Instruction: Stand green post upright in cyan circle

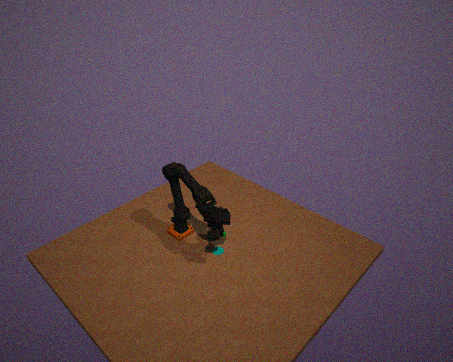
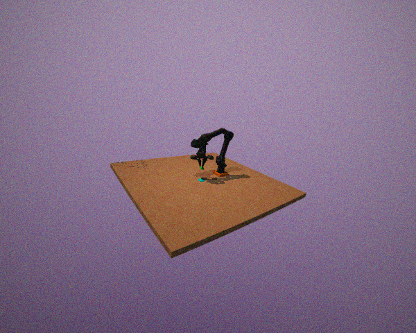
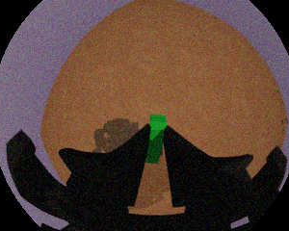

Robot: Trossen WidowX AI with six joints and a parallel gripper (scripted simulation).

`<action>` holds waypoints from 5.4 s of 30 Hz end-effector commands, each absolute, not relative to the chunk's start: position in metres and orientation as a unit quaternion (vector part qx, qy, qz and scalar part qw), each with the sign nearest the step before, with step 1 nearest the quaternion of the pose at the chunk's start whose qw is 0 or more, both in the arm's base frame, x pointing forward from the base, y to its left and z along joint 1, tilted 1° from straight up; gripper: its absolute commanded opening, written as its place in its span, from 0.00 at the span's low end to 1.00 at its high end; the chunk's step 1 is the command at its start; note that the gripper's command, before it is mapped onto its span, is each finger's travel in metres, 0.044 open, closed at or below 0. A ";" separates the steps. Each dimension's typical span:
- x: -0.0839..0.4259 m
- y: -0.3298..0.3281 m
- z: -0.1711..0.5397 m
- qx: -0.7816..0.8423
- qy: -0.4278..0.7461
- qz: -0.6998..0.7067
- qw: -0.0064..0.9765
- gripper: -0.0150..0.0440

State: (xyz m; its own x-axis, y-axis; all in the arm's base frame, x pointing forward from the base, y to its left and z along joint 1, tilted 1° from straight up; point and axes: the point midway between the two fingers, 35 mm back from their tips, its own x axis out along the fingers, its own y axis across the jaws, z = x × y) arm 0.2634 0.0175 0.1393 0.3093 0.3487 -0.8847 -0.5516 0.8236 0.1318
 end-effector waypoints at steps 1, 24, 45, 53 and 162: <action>0.264 0.018 0.139 -0.091 0.503 0.285 0.811 0.29; 0.268 0.014 0.137 -0.053 0.437 0.297 0.847 0.29; 0.269 0.009 0.138 -0.027 0.373 0.307 0.875 0.29; 0.269 0.007 0.139 -0.019 0.347 0.310 0.885 0.29; 0.218 -0.005 0.151 -0.030 0.028 0.349 0.936 0.29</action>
State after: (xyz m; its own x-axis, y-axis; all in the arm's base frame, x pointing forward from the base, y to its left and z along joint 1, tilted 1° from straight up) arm 0.2190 -0.0052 0.1507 0.7567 0.6491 -0.0783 -0.6525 0.7572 -0.0295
